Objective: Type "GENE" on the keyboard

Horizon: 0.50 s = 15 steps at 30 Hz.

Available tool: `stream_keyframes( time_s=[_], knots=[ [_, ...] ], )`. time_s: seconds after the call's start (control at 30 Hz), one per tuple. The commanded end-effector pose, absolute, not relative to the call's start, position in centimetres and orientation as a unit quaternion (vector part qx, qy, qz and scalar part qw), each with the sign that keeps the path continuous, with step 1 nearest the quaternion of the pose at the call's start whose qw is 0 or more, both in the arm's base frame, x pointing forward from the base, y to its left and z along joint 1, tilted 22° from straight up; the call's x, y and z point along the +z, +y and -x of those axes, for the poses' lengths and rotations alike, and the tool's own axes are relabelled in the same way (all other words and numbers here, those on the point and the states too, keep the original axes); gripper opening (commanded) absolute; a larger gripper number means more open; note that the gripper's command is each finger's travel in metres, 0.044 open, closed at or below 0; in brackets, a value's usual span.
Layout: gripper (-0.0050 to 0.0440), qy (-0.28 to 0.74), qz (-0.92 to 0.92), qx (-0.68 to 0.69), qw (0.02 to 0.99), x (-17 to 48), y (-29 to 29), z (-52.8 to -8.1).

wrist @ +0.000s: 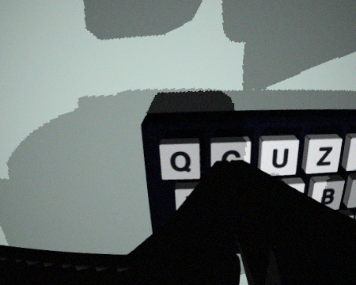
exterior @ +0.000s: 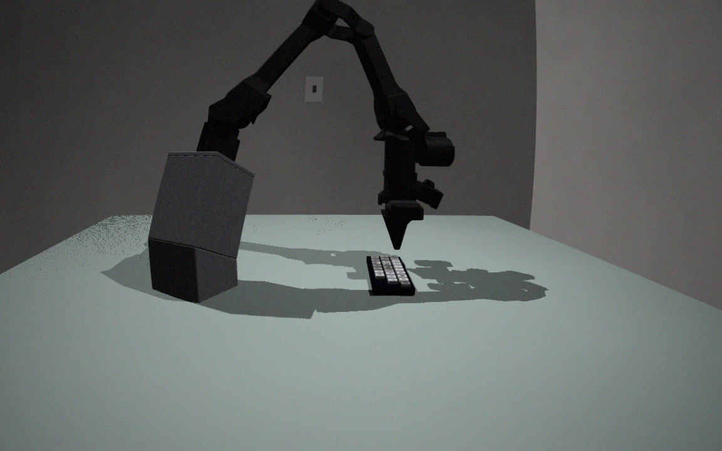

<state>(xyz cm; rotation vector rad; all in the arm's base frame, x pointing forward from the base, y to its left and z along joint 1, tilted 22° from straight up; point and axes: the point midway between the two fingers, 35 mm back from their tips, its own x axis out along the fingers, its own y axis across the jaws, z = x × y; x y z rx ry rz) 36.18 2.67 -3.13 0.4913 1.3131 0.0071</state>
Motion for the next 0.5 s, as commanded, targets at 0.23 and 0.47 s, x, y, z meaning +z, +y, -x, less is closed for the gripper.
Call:
stream_keyframes(
  time_s=[0.23, 0.47],
  knots=[
    [0.0, 0.61, -0.225, -0.001, 0.759, -5.03, 3.07, -36.34],
    [0.0, 0.61, -0.225, -0.001, 0.759, -5.12, 3.1, -36.36]
  ],
)
